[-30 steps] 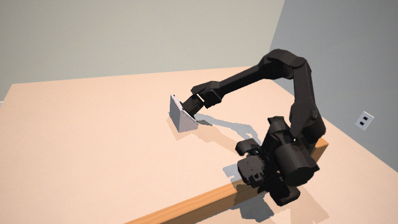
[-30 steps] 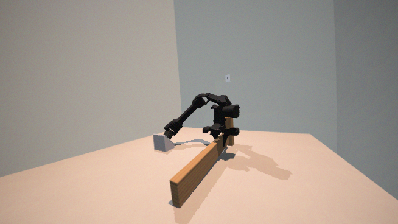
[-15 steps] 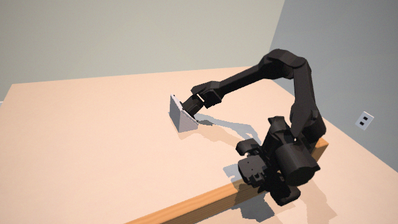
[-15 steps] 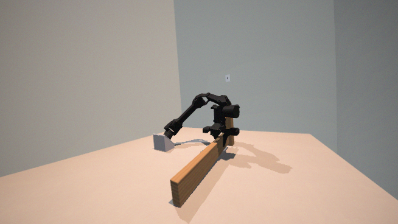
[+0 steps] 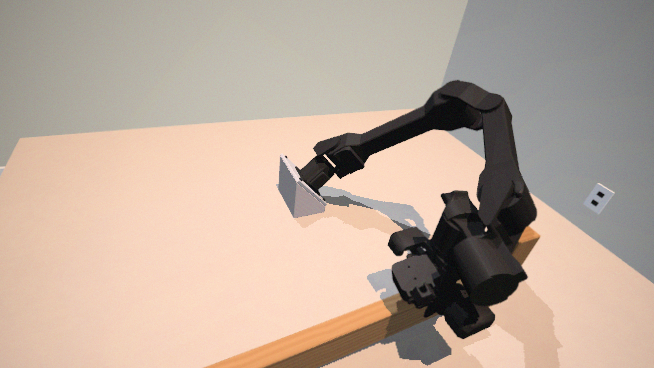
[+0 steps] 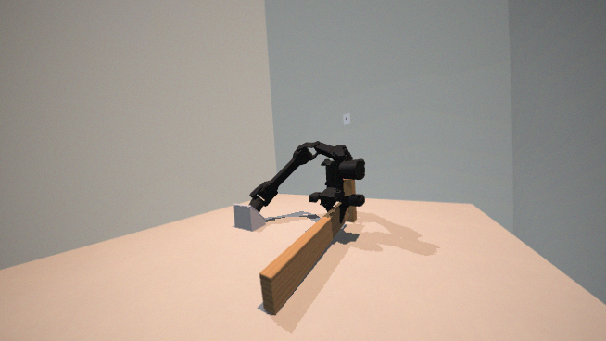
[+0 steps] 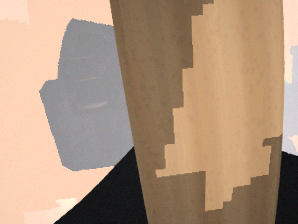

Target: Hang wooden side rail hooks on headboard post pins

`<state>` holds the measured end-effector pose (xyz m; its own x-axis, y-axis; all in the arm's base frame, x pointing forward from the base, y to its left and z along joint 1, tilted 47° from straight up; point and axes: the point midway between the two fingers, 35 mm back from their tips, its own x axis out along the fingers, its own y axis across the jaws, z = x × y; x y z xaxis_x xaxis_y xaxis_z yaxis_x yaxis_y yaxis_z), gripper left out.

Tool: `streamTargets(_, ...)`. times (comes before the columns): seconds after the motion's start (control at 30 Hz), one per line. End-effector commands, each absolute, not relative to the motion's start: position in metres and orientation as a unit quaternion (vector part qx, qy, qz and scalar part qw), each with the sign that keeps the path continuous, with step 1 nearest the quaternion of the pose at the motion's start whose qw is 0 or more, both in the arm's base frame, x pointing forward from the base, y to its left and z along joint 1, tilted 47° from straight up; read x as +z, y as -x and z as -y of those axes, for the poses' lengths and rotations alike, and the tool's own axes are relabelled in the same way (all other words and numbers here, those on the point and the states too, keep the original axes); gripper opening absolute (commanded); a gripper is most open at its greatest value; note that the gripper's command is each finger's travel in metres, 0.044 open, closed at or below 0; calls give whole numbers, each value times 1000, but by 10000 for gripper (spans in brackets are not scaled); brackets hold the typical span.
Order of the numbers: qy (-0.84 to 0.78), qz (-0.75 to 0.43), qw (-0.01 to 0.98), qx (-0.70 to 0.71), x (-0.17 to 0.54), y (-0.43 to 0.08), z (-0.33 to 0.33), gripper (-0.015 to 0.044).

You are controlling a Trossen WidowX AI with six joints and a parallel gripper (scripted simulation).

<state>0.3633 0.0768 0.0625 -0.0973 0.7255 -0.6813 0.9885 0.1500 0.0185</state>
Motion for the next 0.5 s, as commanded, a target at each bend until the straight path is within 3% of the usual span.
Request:
streamTargets(0.0,-614,-699,284,-233,65,-365,-74,0)
streamTargets(0.47,-614,-699,284,-233,66,-364,-75,0)
